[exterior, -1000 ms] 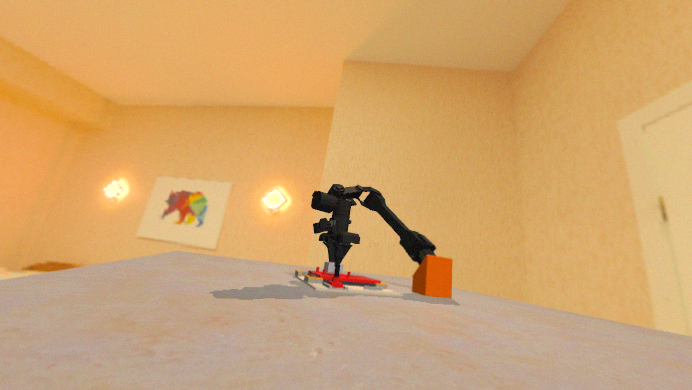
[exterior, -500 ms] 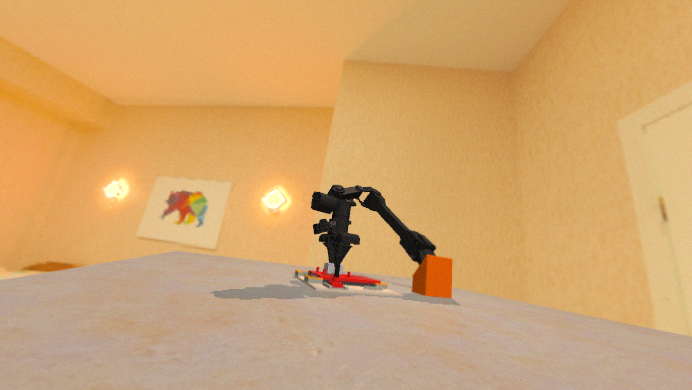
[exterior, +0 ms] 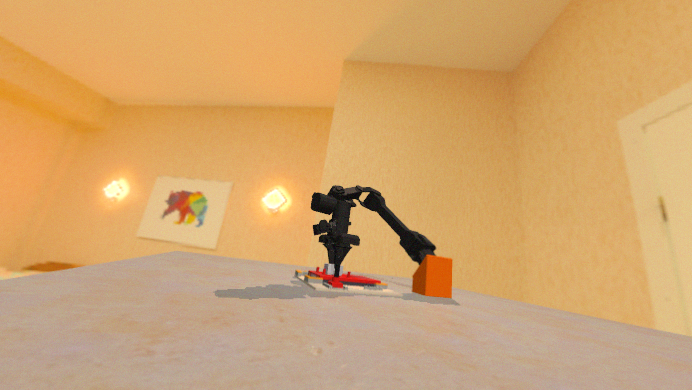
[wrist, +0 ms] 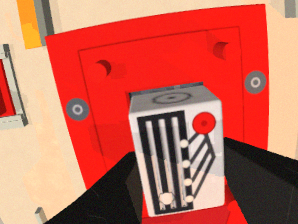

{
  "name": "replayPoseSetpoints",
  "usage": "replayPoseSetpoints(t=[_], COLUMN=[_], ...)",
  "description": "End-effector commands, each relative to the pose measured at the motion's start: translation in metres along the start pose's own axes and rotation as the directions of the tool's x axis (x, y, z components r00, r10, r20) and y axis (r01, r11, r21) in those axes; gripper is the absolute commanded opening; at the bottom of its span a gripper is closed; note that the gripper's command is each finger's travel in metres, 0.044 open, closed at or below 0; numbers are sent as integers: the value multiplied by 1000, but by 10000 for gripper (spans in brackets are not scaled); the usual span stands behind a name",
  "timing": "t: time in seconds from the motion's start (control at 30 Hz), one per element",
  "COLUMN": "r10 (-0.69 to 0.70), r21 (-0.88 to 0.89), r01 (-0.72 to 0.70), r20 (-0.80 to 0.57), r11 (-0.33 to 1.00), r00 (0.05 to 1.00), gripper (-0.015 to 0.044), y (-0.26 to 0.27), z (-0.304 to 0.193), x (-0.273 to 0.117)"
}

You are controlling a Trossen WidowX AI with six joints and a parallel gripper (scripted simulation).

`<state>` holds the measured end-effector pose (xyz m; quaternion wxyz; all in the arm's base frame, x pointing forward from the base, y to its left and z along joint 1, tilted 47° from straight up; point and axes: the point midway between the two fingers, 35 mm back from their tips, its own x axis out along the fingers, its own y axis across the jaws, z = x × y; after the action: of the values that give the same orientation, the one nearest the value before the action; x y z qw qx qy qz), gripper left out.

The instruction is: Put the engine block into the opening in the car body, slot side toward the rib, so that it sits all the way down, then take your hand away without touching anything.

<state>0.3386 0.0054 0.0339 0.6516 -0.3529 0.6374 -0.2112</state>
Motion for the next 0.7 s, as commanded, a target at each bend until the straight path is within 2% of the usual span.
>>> replayPoseSetpoints(t=[0.0,0.67], r10=[-3,-3], r21=[-6,-6], r01=[3,3], r20=[1,1], r11=[1000,1000], r00=[1000,1000], gripper=[160,160], y=[0,0], z=[0,0], x=[1,4])
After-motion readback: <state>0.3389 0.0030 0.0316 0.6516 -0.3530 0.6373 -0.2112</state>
